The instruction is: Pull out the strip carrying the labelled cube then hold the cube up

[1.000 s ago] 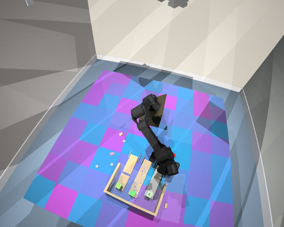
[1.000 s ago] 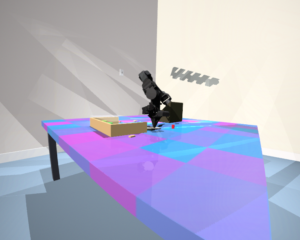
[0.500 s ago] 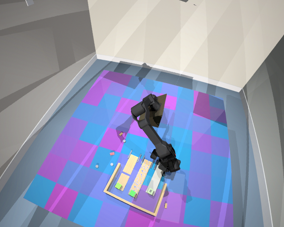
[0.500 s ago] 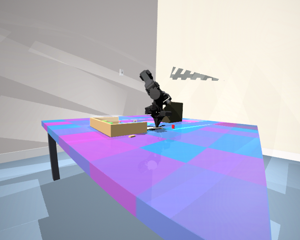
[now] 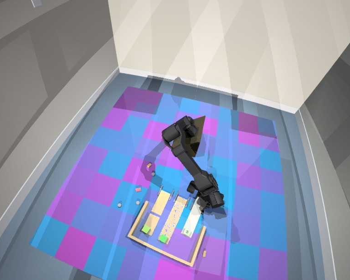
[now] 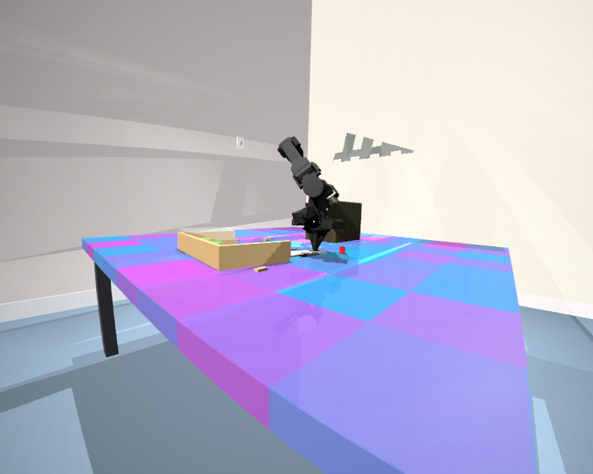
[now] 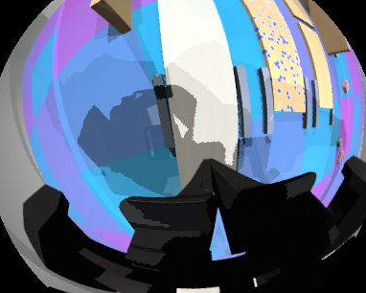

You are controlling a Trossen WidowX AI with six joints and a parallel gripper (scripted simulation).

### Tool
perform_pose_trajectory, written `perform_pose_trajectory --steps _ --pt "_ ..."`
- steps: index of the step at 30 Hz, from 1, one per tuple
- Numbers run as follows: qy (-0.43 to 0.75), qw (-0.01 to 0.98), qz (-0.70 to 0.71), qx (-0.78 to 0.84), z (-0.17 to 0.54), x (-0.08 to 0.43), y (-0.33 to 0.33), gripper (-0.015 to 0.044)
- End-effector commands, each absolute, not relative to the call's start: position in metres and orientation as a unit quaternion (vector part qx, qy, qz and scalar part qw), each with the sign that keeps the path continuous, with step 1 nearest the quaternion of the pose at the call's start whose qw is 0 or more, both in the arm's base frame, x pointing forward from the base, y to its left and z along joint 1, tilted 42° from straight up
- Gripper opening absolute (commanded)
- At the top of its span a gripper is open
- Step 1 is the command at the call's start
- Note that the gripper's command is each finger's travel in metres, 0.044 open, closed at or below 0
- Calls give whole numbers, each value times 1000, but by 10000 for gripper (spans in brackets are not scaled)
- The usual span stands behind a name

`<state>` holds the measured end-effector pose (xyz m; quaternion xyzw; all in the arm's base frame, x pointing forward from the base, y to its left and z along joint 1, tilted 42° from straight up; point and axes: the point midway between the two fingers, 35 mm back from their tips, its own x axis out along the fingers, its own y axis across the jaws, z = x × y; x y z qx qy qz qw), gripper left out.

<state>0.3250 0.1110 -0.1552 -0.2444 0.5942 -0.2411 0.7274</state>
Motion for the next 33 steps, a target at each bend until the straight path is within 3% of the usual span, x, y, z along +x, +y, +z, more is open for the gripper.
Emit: perform_pose_trajectory --steps 1,33 --pt "606 716 -243 -247 -161 310 104 0" --pt "607 716 -243 -247 -167 268 100 0"
